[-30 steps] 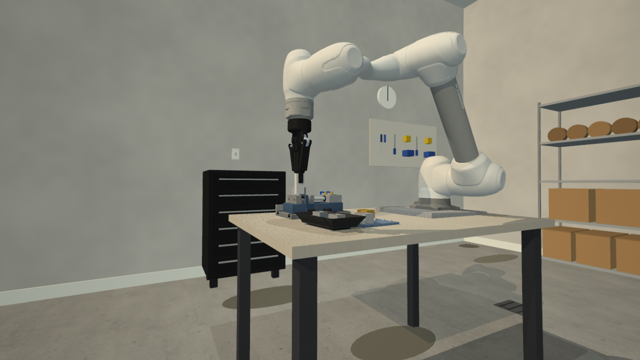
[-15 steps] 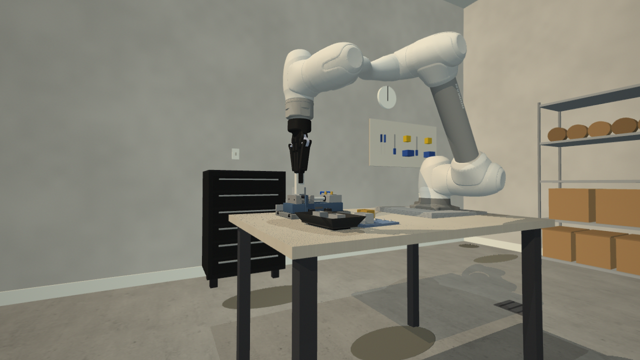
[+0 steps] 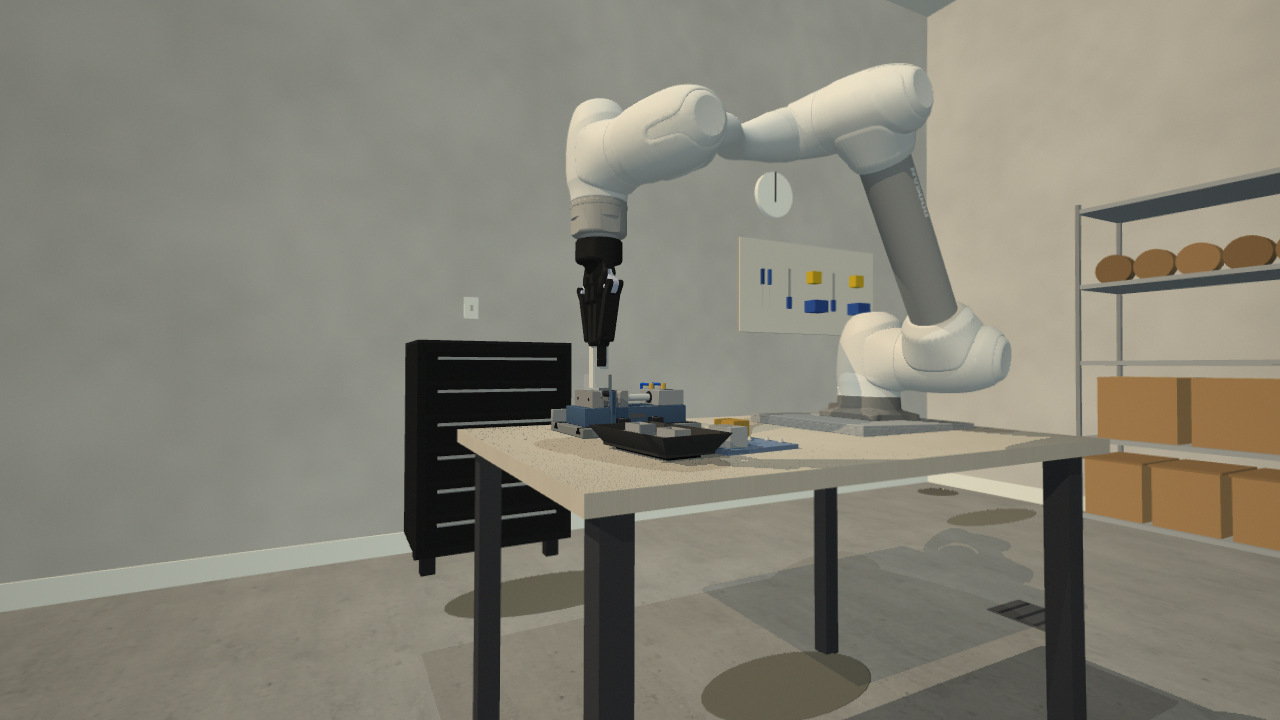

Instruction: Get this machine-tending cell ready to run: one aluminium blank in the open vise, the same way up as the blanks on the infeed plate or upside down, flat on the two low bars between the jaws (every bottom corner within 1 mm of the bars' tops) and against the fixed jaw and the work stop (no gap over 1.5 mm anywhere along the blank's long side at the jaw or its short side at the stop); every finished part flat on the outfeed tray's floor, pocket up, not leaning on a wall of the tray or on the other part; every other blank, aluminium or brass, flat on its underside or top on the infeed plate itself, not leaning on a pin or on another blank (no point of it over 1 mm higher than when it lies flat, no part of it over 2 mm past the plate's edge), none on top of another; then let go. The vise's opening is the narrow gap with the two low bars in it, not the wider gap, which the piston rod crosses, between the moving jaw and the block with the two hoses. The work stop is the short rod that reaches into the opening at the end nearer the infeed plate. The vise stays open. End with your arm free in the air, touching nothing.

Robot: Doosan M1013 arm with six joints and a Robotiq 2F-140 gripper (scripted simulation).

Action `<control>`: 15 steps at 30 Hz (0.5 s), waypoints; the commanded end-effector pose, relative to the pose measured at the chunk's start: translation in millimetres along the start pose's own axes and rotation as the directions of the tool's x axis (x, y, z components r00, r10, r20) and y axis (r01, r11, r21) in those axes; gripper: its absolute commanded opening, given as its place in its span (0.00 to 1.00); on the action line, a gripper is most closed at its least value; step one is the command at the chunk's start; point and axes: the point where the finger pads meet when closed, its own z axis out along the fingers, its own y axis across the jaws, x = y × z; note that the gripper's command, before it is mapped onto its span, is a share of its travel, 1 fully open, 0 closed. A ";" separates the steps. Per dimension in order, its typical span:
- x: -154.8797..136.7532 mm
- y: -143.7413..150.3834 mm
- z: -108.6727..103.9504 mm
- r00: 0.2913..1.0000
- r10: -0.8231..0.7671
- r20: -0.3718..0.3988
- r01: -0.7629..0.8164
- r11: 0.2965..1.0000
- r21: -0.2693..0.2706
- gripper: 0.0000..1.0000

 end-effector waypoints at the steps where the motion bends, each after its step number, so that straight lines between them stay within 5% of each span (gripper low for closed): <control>1: 0.0 0.0 -0.3 1.000 0.000 0.000 0.000 1.000 0.000 0.00; 15: 0.0 0.0 -12.1 1.000 0.000 0.000 0.000 1.000 0.000 0.00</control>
